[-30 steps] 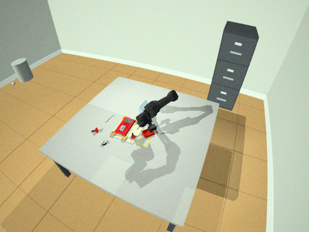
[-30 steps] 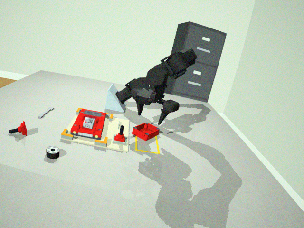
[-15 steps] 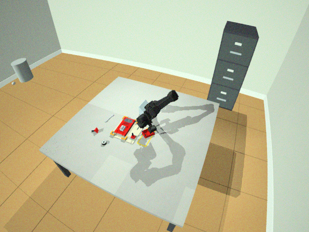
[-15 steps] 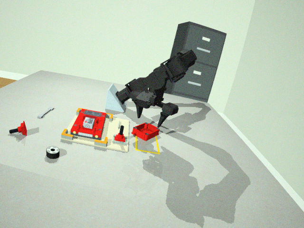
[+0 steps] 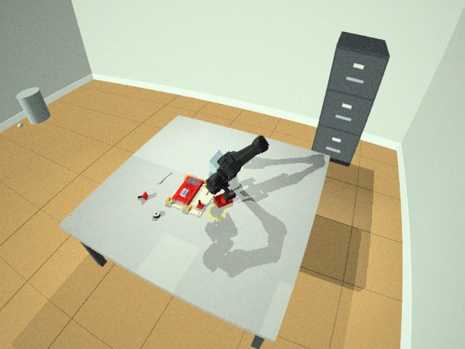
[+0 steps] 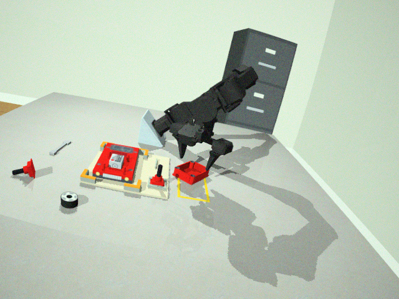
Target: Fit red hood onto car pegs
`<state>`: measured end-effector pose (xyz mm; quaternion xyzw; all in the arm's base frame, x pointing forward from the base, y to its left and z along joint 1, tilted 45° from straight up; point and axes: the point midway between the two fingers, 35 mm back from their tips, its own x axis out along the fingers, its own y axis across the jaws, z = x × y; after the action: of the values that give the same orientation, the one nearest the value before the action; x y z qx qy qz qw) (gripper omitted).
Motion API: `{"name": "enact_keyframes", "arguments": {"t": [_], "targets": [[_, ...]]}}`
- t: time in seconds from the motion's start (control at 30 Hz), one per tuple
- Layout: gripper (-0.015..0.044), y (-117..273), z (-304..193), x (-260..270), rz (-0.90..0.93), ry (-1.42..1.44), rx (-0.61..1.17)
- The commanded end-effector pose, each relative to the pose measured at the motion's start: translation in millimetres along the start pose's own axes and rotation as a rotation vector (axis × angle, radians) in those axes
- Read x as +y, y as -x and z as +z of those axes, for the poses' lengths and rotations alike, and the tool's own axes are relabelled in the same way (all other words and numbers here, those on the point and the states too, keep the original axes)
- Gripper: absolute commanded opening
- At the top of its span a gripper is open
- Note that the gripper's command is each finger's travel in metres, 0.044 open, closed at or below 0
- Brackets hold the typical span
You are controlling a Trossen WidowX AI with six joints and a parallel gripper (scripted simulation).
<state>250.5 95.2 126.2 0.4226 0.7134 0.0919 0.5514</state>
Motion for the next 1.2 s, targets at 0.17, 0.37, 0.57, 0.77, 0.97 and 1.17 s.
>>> {"name": "enact_keyframes", "arguments": {"t": [0.17, 0.37, 0.57, 0.77, 0.97, 1.17], "targets": [[0.044, -5.7, -1.4, -1.4, 0.002, -0.008, 0.006], [0.044, -8.3, -1.4, -1.4, 0.002, -0.008, 0.006], [0.044, -11.2, -1.3, -1.4, 0.002, -0.008, 0.006], [0.044, -14.2, -1.3, -1.3, 0.002, -0.008, 0.006], [0.044, -17.1, -1.4, -1.3, 0.002, -0.008, 0.006], [0.044, -20.0, -1.5, -1.3, 0.002, -0.008, 0.006]]}}
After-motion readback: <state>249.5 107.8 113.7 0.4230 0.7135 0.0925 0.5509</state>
